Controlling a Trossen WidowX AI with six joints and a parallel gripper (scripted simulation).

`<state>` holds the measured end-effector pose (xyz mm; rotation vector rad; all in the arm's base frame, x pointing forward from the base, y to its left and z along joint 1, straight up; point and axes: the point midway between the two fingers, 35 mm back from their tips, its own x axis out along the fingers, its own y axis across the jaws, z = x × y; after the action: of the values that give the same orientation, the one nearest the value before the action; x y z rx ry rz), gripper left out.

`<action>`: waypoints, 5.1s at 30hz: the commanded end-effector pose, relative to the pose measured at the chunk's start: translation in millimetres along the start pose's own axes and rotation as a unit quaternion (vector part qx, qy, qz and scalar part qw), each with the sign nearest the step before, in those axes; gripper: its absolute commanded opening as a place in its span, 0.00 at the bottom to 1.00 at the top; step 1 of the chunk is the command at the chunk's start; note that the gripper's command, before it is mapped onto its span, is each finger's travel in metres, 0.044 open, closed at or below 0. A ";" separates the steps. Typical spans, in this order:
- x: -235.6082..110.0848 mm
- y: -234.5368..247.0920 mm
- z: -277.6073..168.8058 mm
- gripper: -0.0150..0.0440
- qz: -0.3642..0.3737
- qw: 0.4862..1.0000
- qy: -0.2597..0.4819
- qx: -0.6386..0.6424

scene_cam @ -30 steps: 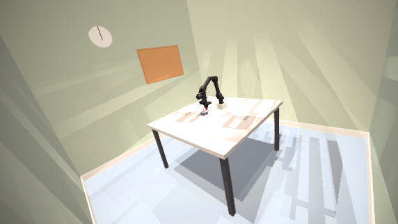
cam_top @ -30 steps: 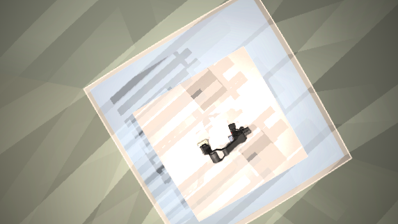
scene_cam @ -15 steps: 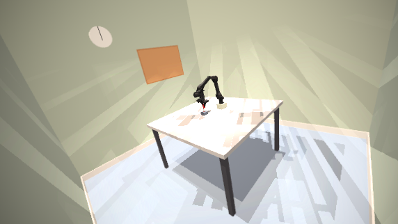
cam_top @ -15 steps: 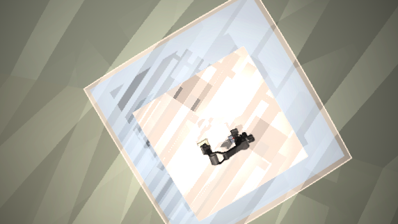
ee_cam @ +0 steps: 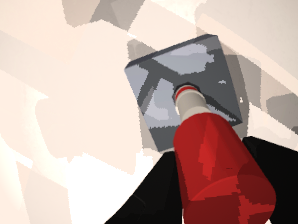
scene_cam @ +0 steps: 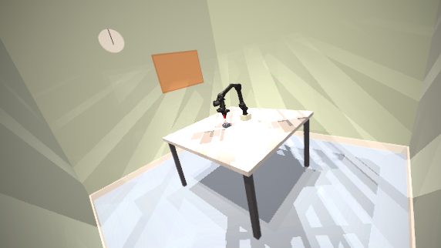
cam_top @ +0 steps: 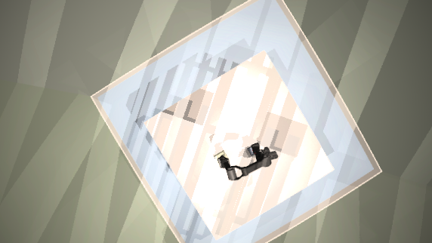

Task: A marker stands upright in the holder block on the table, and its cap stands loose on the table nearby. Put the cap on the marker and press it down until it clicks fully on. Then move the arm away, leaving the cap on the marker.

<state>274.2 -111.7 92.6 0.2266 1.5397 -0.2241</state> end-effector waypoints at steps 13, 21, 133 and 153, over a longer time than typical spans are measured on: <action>20.6 -1.1 0.9 0.25 -0.002 1.000 0.000 -0.001; 33.8 -1.1 0.9 0.25 -0.002 1.000 0.000 -0.001; 95.7 -0.7 21.5 0.25 -0.002 1.000 -0.001 -0.001; 95.7 -0.7 21.7 0.25 -0.002 1.000 -0.001 -0.001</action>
<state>294.2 -117.5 5.1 0.2213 1.5359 -0.2228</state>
